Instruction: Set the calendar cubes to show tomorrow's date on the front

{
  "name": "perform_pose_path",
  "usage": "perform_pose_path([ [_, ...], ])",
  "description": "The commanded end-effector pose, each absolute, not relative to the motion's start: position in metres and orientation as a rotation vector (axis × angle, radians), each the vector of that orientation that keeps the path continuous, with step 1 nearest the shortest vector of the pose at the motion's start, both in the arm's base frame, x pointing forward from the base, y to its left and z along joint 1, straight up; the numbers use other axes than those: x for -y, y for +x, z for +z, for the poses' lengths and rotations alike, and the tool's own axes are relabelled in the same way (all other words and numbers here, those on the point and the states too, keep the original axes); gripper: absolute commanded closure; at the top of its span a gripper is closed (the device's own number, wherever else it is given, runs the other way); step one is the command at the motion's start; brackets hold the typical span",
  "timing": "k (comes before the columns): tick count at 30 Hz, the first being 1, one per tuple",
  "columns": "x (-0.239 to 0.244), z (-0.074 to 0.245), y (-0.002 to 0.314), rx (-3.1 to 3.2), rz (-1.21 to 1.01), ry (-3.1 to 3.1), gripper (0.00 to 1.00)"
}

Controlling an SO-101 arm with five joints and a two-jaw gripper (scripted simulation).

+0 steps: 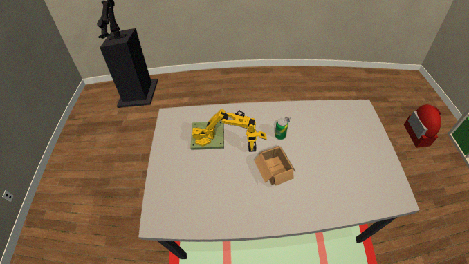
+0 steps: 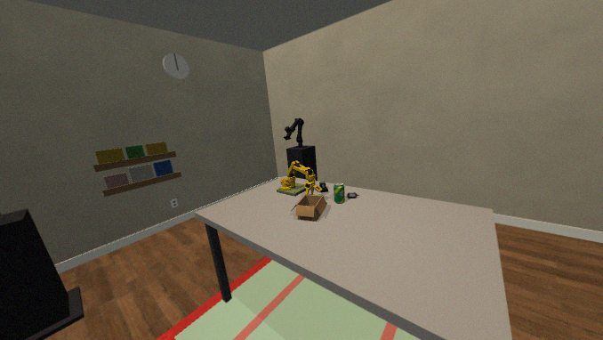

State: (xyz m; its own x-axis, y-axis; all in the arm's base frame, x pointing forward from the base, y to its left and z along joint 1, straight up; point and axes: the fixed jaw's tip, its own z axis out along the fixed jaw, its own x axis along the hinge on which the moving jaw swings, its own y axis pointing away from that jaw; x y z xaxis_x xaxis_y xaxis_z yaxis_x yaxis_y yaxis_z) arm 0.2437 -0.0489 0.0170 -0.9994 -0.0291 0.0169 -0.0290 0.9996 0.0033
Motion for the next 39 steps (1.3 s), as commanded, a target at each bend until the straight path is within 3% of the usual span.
perform_pose_path([
  [1,0.047,0.030,0.247,3.150,0.003,0.046,0.64],
  [12,0.047,0.059,0.246,3.174,0.012,0.045,0.64],
  [39,0.047,0.062,0.247,3.190,0.019,0.045,0.64],
])
